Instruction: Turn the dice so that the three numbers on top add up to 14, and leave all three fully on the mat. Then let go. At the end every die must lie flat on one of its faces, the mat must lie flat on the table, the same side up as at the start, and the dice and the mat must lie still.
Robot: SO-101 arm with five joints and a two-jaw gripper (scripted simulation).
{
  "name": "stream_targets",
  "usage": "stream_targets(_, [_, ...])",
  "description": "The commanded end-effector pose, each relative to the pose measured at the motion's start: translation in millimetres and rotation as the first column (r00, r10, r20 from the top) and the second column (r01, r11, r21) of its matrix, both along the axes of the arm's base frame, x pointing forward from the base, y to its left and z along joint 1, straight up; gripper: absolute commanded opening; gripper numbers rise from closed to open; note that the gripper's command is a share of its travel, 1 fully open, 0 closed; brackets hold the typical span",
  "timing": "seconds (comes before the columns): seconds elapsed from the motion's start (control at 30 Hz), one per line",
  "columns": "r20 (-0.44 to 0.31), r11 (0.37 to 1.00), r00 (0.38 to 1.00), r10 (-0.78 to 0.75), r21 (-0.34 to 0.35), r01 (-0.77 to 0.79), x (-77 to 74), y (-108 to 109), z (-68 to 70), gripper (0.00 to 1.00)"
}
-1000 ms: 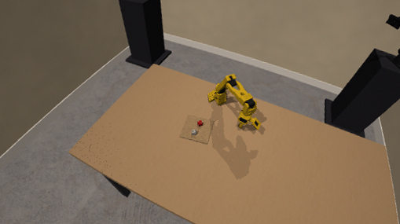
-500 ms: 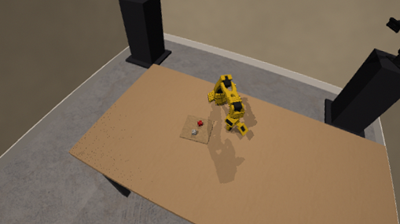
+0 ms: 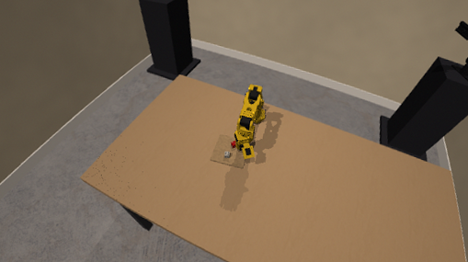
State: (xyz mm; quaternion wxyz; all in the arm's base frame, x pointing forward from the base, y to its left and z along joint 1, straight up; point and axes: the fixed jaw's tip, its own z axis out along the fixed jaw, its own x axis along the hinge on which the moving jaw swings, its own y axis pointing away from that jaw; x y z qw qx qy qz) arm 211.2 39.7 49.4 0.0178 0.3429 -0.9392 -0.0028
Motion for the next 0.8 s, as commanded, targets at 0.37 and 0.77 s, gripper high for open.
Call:
stream_targets(0.37, [0.07, 0.98, 0.978, -0.198, 0.012, 0.198, 9.1, -42, 10.5, 0.0])
stream_targets(0.77, [0.07, 0.98, 0.978, -0.198, 0.012, 0.198, 9.1, -42, 10.5, 0.0])
